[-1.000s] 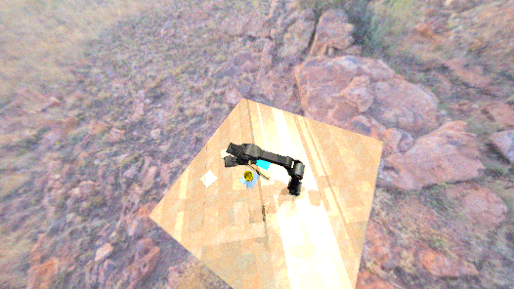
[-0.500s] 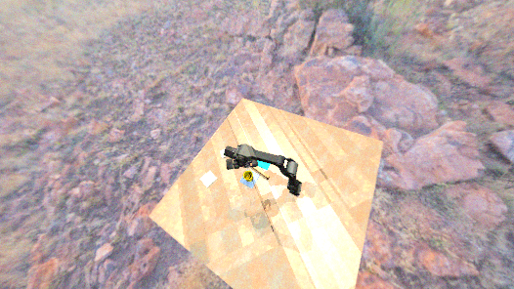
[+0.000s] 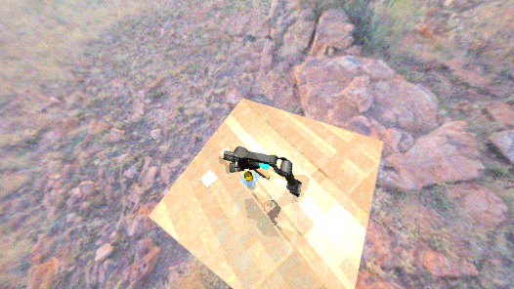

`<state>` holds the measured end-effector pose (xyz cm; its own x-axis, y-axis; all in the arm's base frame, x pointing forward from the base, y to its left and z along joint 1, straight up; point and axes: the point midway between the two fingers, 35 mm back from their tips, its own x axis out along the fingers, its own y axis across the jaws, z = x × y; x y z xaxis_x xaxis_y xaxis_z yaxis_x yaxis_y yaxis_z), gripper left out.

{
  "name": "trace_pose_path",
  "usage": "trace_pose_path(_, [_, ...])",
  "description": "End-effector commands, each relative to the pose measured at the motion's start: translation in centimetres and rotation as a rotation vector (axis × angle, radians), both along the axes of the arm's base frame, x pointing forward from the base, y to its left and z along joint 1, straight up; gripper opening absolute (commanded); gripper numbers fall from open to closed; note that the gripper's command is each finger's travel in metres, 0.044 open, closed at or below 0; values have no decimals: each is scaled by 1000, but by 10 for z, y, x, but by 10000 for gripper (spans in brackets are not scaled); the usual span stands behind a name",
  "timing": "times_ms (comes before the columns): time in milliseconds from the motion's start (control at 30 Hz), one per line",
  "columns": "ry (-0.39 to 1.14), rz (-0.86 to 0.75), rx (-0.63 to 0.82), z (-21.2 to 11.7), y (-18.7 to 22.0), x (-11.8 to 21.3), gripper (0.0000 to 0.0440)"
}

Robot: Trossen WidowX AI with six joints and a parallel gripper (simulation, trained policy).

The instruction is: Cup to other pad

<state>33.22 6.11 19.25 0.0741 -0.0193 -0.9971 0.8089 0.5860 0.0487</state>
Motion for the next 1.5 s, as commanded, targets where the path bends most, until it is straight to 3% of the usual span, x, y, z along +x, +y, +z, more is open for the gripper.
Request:
trace_pose_path(0, [65, -23, -29, -16, -2, -5, 160])
trace_pose_path(633, [188, -77, -94, -74, -4, -15, 183])
trace_pose_path(1167, [234, -15, -111, -128, -5, -22, 184])
trace_pose_path(1467, [216, 35, -115, -132, -10, -23, 3])
